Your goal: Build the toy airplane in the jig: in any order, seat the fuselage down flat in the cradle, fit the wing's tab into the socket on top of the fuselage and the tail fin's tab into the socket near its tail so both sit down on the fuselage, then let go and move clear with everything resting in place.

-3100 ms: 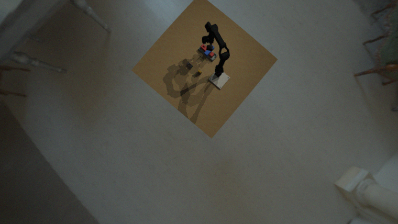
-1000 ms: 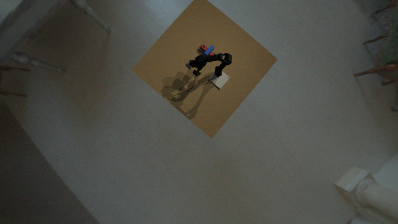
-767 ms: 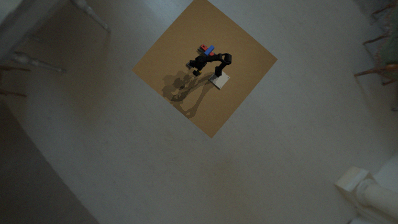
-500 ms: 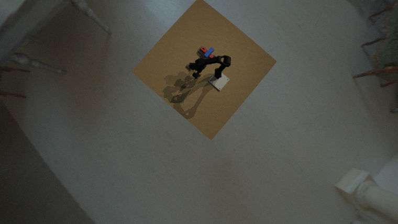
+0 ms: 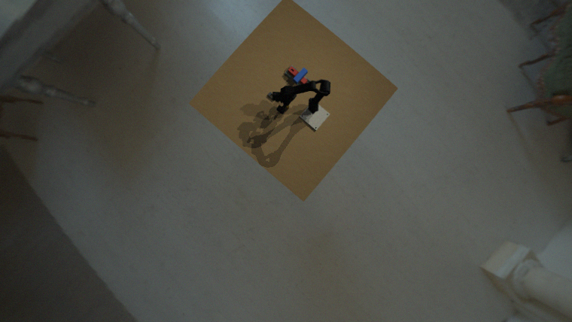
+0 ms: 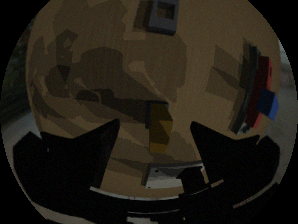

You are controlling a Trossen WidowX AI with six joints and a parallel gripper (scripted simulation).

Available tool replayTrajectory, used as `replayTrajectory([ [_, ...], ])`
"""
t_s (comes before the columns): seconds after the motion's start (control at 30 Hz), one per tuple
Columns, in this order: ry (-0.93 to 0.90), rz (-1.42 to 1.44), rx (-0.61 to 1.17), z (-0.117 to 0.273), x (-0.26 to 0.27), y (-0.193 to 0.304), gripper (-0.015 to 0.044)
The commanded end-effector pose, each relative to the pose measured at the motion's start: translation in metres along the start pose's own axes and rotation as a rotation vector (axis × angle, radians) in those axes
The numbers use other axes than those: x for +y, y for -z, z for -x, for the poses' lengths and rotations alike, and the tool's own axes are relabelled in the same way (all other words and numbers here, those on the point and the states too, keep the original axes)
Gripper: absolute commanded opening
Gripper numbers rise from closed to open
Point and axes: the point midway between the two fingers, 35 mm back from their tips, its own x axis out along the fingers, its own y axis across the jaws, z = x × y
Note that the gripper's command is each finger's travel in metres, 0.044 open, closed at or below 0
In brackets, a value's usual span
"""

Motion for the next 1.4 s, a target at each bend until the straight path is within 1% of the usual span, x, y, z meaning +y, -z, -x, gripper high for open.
replayTrajectory([
  [0.0,0.006,-0.001,0.007,-0.009,-0.001,0.001,0.0440],
  [0.13,0.006,-0.001,0.007,-0.013,-0.001,0.001,0.0440],
  [0.63,0.006,-0.001,0.007,-0.013,-0.001,0.001,0.0046],
  [0.87,0.006,-0.001,0.007,-0.013,-0.001,0.001,0.0000],
  [1.07,0.028,0.024,0.016,-0.004,0.000,0.000,0.0000],
  [1.37,0.015,0.015,0.010,0.024,0.004,-0.004,0.0000],
])
